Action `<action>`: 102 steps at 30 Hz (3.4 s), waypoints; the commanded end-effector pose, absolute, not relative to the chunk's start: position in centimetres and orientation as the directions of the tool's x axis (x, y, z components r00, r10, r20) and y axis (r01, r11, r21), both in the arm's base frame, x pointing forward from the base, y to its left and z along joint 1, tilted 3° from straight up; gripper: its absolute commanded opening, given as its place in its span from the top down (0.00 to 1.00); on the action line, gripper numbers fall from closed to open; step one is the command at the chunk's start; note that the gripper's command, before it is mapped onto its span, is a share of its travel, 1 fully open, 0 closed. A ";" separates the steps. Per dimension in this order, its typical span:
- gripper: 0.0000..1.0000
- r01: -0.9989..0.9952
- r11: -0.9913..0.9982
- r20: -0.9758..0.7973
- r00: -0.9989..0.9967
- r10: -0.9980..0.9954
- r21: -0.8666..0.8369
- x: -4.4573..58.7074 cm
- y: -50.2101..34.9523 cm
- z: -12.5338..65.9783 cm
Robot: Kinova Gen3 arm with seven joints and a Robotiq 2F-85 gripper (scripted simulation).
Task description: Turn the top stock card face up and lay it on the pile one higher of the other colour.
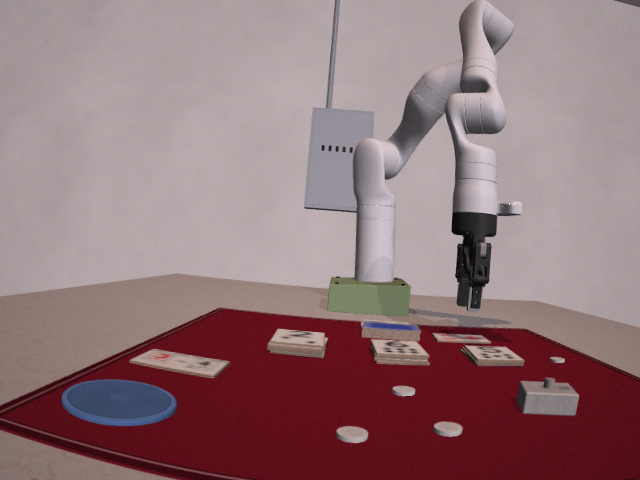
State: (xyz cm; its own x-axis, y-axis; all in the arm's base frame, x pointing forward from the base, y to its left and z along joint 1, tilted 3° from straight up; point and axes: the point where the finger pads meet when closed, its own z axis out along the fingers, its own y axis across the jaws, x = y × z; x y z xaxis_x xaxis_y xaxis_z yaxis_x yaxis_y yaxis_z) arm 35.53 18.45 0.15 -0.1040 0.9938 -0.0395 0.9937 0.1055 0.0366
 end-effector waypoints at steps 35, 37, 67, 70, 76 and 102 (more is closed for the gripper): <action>0.15 0.994 0.104 -0.044 -0.102 0.994 0.038 35.8 18.0 -3.0; 0.15 0.994 0.104 -0.044 -0.102 0.994 0.038 35.8 18.0 -3.0; 0.15 0.994 0.103 -0.044 -0.102 0.994 0.037 35.8 17.9 -3.1; 0.15 0.994 0.103 -0.044 -0.101 0.994 0.037 35.7 17.9 -3.1; 0.15 0.994 0.103 -0.044 -0.101 0.994 0.037 35.7 17.8 -3.4; 0.15 0.994 0.103 -0.044 -0.102 0.994 0.038 35.8 17.5 -4.1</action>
State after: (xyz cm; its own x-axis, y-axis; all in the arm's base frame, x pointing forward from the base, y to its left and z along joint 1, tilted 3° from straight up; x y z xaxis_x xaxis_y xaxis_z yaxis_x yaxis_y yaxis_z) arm 35.77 17.71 -4.05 -0.1021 0.9939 -0.0412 0.9940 0.1036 0.0357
